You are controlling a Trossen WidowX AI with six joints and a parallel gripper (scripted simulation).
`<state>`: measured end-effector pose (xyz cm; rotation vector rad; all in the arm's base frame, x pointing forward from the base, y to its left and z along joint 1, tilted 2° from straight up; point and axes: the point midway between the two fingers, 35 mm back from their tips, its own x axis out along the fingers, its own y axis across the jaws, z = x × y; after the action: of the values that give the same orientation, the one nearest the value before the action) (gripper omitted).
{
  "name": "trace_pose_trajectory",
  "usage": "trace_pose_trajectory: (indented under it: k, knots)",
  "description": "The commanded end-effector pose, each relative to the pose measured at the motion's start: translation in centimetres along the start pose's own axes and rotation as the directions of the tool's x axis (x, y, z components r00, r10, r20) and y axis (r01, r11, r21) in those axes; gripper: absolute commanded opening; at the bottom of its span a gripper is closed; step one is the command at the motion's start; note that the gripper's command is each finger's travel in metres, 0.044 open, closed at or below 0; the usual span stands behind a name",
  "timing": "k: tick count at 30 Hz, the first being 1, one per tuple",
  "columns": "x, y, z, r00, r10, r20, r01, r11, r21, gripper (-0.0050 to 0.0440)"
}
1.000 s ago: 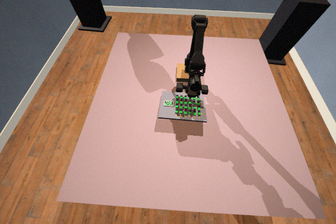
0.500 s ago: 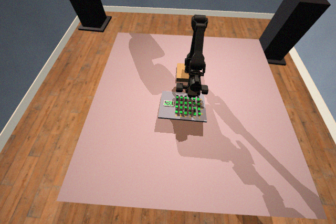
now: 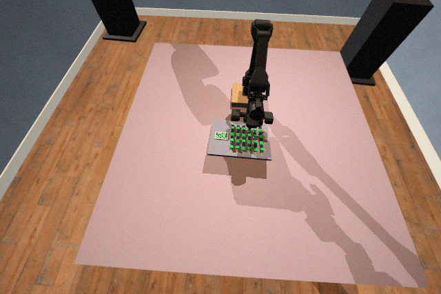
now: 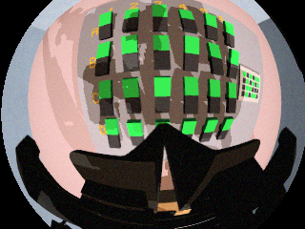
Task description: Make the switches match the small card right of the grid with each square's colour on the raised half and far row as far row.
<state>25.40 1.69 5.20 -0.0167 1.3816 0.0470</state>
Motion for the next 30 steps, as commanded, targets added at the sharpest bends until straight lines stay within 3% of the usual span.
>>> trace_pose_trajectory:
  k: [1, 30]
  knots:
    - [0.15, 0.05, -0.11, 1.000, 0.003, -0.003, -0.003, 1.000, -0.001, 0.0000]
    - [0.49, 0.05, -0.10, 1.000, 0.003, -0.003, -0.003, 1.000, -0.001, 0.0000]
